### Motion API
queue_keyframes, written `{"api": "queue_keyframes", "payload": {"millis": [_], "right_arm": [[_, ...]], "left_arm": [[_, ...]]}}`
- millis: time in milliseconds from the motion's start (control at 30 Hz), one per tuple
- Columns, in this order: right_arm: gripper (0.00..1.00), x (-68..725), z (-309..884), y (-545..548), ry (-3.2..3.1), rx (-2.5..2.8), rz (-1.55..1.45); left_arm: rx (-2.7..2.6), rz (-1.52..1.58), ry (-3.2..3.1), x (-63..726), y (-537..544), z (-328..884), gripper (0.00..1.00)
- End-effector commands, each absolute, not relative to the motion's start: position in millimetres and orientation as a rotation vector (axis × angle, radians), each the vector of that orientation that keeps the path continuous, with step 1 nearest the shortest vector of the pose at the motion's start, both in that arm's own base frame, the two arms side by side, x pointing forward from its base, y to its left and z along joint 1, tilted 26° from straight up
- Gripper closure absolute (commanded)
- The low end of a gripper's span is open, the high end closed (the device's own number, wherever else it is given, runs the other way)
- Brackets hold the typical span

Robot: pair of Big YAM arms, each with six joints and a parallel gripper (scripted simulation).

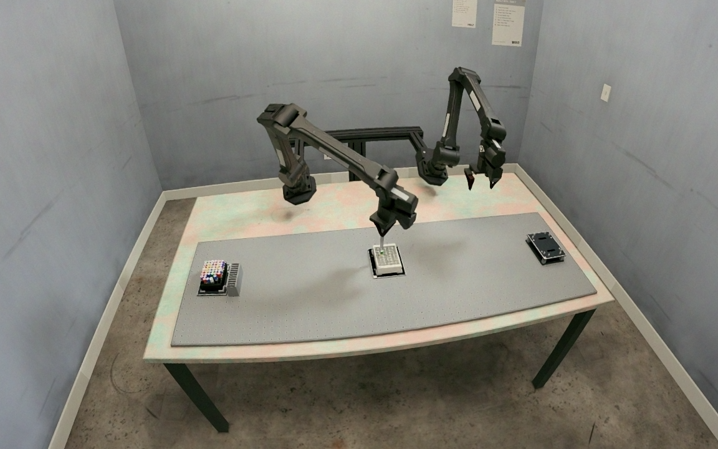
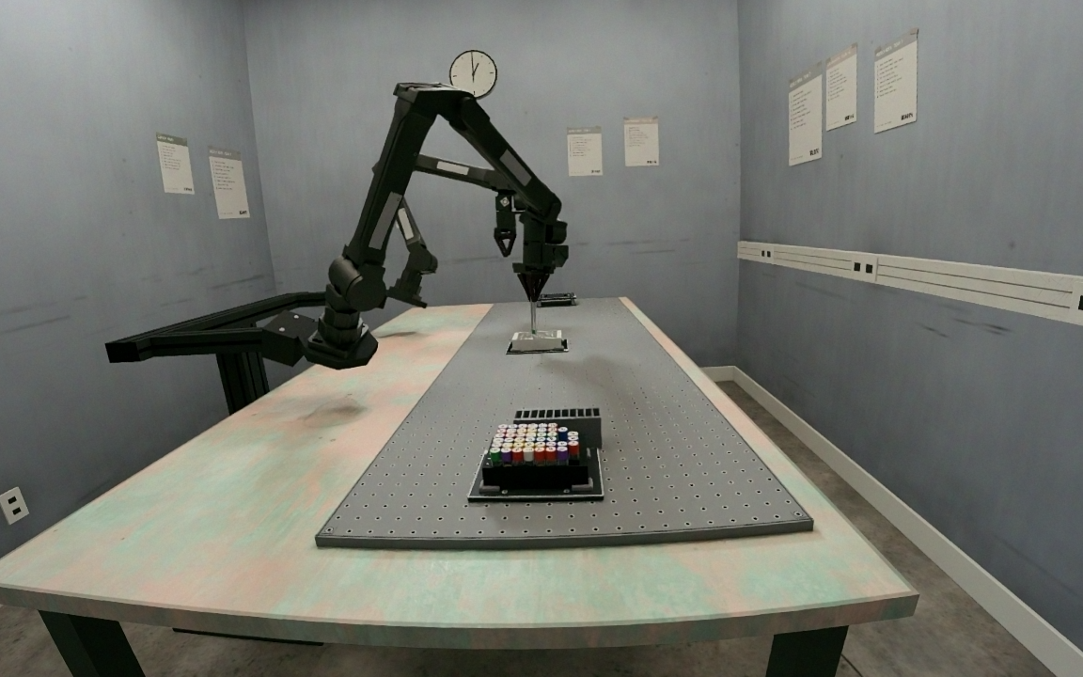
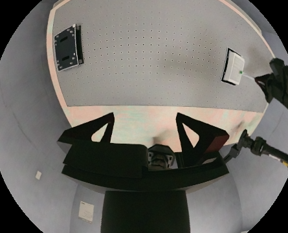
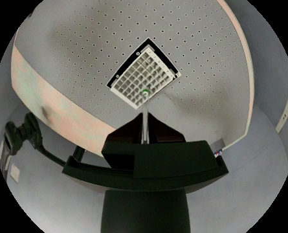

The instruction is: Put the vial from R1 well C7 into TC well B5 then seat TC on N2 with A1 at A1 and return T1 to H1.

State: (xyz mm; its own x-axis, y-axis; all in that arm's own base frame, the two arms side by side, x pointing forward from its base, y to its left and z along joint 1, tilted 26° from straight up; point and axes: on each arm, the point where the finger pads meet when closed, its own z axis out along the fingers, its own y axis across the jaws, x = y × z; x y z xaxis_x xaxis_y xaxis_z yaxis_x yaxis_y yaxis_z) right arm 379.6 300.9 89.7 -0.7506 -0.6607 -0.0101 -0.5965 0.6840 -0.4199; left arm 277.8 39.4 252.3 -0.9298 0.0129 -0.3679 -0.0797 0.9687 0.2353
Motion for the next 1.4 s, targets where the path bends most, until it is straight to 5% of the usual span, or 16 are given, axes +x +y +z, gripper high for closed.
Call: {"api": "queue_keyframes", "payload": {"millis": [0, 1367], "right_arm": [[0.91, 386.5, 87.4, 302.2, 2.73, -1.029, -0.586], [0.91, 388.0, 103.1, 310.1, 2.713, -1.019, -0.566]], "left_arm": [[-0.035, 0.344, 2.707, 282.3, 39.6, 268.1, 0.0], [-0.035, 0.344, 2.707, 282.3, 39.6, 268.1, 0.0]]}}
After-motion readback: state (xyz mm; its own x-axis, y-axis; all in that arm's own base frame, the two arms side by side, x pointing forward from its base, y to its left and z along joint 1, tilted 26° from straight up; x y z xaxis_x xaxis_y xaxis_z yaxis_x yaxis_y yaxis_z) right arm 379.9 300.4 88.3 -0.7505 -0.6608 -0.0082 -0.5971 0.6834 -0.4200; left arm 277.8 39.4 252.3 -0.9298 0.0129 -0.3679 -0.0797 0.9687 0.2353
